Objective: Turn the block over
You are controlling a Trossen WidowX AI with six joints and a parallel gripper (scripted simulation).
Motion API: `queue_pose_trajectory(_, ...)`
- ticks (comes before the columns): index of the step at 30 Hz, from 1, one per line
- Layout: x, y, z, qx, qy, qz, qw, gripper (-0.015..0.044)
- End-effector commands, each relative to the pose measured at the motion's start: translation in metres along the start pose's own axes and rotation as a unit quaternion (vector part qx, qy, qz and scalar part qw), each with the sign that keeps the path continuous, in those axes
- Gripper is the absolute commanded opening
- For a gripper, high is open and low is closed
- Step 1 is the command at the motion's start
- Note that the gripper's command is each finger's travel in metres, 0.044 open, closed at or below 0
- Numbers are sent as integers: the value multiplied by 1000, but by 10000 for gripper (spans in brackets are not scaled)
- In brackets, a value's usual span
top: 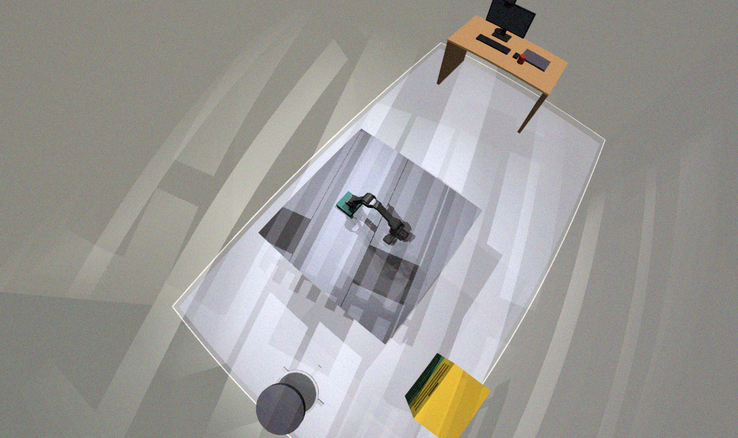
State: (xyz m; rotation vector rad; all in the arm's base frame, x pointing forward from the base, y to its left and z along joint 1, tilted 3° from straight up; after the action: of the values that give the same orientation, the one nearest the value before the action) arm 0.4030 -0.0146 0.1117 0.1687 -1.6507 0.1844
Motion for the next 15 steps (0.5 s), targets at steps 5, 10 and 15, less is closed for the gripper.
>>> queue_pose_trajectory(5,-2,0,2,1,-34,10,999,0)
queue_pose_trajectory(10,-5,1,4,1,-68,19,998,0)
queue_pose_trajectory(15,-8,2,7,1,-102,28,994,0)
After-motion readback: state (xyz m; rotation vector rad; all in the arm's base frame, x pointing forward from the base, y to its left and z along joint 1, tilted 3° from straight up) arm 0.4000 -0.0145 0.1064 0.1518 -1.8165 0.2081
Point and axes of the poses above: the point midway between the two fingers, 35 mm back from their tips, its own x axis back along the fingers, its own y axis across the jaws, z = x × y, the point moved 5 cm from there along x, back along the fingers, and after that the axes turned 15 degrees about x, right-handed, at the moved point
